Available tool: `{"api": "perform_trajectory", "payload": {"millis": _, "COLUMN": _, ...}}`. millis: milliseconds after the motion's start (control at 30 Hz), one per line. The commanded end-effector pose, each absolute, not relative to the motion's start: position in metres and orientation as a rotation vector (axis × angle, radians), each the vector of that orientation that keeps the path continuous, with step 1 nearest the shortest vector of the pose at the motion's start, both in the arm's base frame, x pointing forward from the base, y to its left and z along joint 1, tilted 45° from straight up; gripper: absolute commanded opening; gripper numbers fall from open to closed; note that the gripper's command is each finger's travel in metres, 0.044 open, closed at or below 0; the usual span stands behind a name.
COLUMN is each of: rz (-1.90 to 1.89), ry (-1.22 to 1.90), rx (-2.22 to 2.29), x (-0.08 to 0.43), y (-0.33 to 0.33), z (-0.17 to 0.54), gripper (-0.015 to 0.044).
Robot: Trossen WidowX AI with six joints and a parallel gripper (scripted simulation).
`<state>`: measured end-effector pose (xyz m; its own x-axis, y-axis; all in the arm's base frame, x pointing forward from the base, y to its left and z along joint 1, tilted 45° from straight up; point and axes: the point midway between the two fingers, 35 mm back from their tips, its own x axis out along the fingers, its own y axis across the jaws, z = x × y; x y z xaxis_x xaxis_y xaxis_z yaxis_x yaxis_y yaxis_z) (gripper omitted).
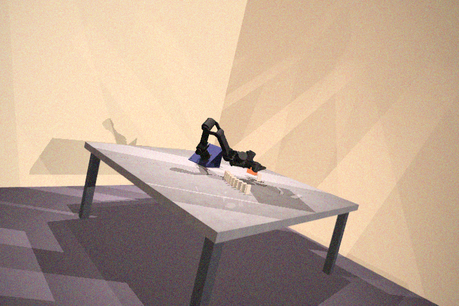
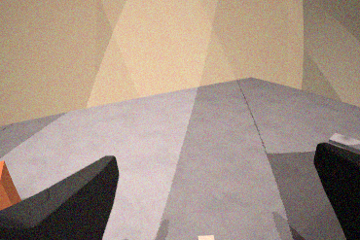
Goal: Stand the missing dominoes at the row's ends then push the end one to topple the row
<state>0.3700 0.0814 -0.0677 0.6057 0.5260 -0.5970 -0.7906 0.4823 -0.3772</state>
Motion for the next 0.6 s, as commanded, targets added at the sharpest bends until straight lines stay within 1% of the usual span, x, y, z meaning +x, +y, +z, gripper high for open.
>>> {"api": "perform_trajectory", "payload": {"millis": 0, "rz": 0.827, "ry": 0.459, "rx": -0.67, "x": 0.366, "y": 0.08, "z": -0.071, "gripper": 0.044}}
{"api": "perform_trajectory", "payload": {"millis": 100, "rz": 0.804, "ry": 0.514, "rx": -0.628, "x": 0.372, "y": 0.079, "z": -0.075, "gripper": 0.044}}
{"api": "perform_trajectory", "payload": {"millis": 233, "rz": 0.685, "ry": 0.741, "rx": -0.454, "x": 0.395, "y": 0.078, "z": -0.093, "gripper": 0.044}}
{"api": "perform_trajectory", "payload": {"millis": 367, "rz": 0.502, "ry": 0.989, "rx": -0.269, "x": 0.415, "y": 0.083, "z": -0.109, "gripper": 0.044}}
{"api": "perform_trajectory", "payload": {"millis": 567, "rz": 0.154, "ry": 1.278, "rx": -0.07, "x": 0.428, "y": 0.094, "z": -0.12, "gripper": 0.044}}
